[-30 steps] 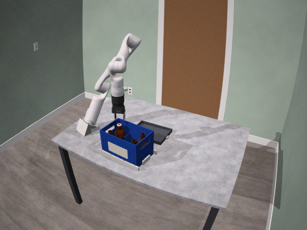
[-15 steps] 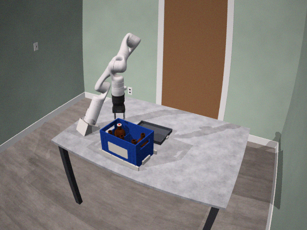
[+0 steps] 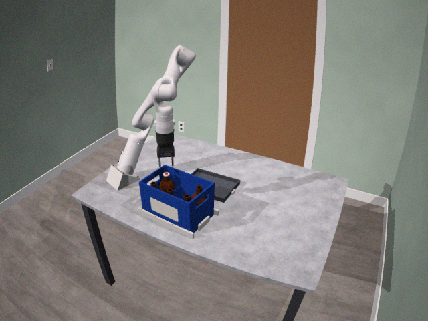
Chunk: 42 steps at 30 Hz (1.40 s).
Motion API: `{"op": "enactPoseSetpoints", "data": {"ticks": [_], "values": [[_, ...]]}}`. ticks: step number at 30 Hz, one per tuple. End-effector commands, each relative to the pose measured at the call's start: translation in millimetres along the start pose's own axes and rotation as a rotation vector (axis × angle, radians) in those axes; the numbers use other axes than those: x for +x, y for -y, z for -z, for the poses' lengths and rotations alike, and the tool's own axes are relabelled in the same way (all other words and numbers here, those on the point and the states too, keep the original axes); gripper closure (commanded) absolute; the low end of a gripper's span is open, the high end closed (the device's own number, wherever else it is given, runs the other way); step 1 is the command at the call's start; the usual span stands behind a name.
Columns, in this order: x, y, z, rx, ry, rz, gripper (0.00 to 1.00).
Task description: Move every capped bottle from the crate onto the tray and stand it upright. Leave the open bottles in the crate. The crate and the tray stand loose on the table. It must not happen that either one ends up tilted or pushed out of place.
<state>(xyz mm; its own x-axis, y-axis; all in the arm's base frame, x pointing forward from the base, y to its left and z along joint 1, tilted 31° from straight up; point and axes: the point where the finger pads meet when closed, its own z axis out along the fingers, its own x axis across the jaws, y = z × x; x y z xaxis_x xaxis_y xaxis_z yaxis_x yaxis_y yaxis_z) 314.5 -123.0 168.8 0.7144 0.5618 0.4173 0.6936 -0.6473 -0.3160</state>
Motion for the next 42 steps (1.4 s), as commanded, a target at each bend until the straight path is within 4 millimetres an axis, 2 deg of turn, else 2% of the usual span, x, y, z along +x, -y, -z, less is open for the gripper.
{"op": "enactPoseSetpoints", "data": {"ticks": [1,12,27,30,42], "values": [[-1,0,1,-0.004,0.001,0.021,0.00],[-4,0,1,-0.008,0.003,0.066,0.00],[-2,-1,-28,-0.008,0.003,0.066,0.00],[-3,-2,-23,-0.012,0.005,0.060,0.00],[-2,-1,-29,-0.008,0.003,0.065,0.00]]}}
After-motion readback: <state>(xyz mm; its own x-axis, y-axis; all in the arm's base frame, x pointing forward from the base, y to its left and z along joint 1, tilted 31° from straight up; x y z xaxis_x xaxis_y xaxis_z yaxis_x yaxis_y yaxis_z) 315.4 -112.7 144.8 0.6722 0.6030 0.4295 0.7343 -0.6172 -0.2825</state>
